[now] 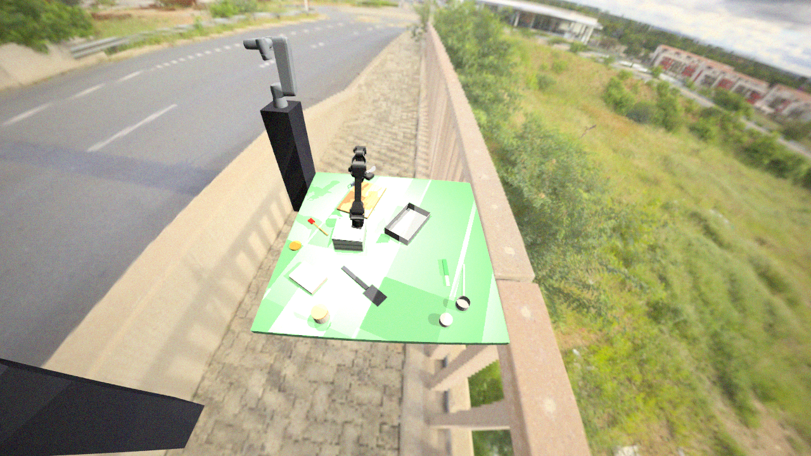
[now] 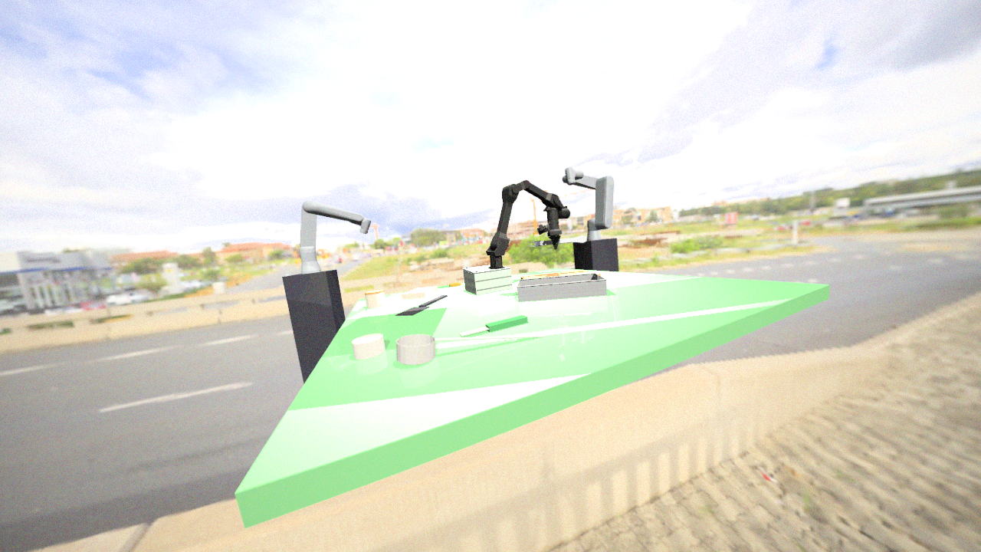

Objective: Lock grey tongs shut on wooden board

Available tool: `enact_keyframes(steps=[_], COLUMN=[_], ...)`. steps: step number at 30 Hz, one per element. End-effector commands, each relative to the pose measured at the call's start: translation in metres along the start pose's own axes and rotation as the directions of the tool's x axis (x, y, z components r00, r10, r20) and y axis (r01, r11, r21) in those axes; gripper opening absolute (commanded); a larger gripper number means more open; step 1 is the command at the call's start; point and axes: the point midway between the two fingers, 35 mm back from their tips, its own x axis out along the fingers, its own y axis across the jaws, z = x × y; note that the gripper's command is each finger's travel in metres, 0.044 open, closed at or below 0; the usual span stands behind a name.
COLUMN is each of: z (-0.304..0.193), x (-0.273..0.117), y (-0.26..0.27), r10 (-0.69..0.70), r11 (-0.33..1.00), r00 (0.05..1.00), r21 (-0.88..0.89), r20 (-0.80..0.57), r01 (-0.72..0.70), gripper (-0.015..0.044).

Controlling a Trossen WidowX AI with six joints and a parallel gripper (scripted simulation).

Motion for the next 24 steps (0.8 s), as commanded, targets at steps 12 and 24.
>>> enact_keyframes(steps=[12,24], z=[-0.001,-0.003], x=[0.005,0.025], y=[-0.002,-0.004], r10=[-0.009,-0.009], r11=[1.000,1.000], r00=[1.000,1.000], r21=[0.008,0.008], r20=[0.012,0.011], r01=[0.009,0.009], gripper=[-0.0150,-0.0150])
